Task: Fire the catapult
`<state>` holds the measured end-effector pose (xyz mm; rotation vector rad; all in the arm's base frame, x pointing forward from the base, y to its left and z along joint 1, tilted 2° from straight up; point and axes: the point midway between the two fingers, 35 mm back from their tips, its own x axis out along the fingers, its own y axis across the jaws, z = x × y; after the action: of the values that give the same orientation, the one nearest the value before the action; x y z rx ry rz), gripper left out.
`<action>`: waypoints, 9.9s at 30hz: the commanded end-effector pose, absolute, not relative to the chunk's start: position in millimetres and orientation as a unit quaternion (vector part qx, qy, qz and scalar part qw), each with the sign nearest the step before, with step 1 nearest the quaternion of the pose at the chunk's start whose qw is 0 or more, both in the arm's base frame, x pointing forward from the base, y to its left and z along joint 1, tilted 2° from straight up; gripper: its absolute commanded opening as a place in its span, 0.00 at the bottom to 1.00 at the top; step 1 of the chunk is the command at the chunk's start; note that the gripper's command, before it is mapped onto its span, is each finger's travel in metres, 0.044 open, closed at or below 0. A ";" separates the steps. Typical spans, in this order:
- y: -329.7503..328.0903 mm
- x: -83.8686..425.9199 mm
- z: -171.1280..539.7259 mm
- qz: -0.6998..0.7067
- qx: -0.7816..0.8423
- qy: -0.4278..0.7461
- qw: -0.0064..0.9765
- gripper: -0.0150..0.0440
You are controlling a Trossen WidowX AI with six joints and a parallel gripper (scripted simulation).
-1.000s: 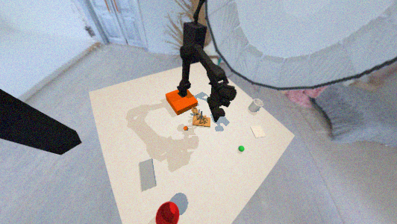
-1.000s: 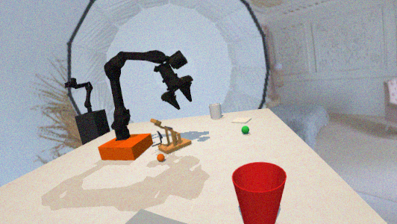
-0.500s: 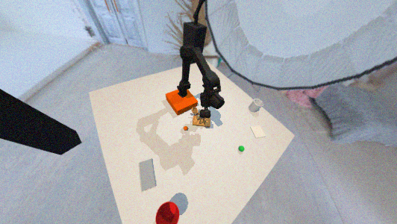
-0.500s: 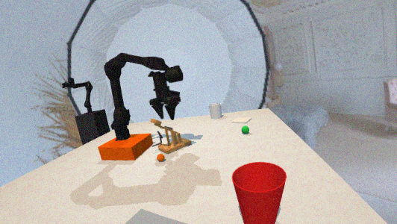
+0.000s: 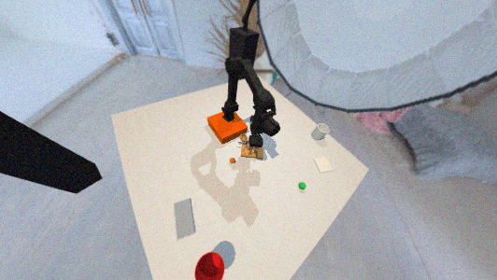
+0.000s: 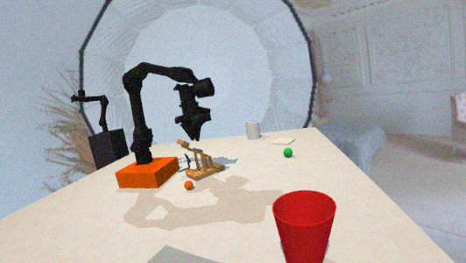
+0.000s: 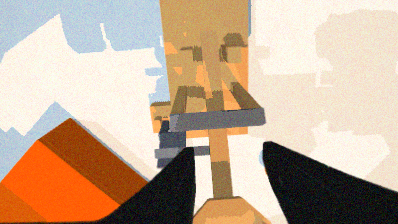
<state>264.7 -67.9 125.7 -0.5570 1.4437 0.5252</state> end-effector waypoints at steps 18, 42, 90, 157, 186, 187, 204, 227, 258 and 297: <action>-68.5 263.2 121.9 0.235 -0.244 0.645 0.685 0.25; -84.5 251.3 87.4 0.235 -0.245 0.646 0.684 0.25; -97.1 242.3 33.9 0.232 -0.246 0.640 0.690 0.25; -36.1 304.2 55.7 0.236 -0.243 0.644 0.686 1.00; -35.0 306.5 21.6 0.239 -0.244 0.641 0.687 0.91; -35.0 306.5 21.6 0.239 -0.244 0.641 0.687 0.87; -35.4 306.2 46.3 0.239 -0.244 0.641 0.687 0.28; 202.4 322.0 77.3 0.246 -0.237 0.640 0.689 0.25; 254.2 306.7 47.5 0.247 -0.235 0.639 0.689 0.25; 251.3 300.9 130.6 0.250 -0.235 0.641 0.686 1.00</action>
<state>303.8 253.1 80.6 -0.5367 1.4629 0.5556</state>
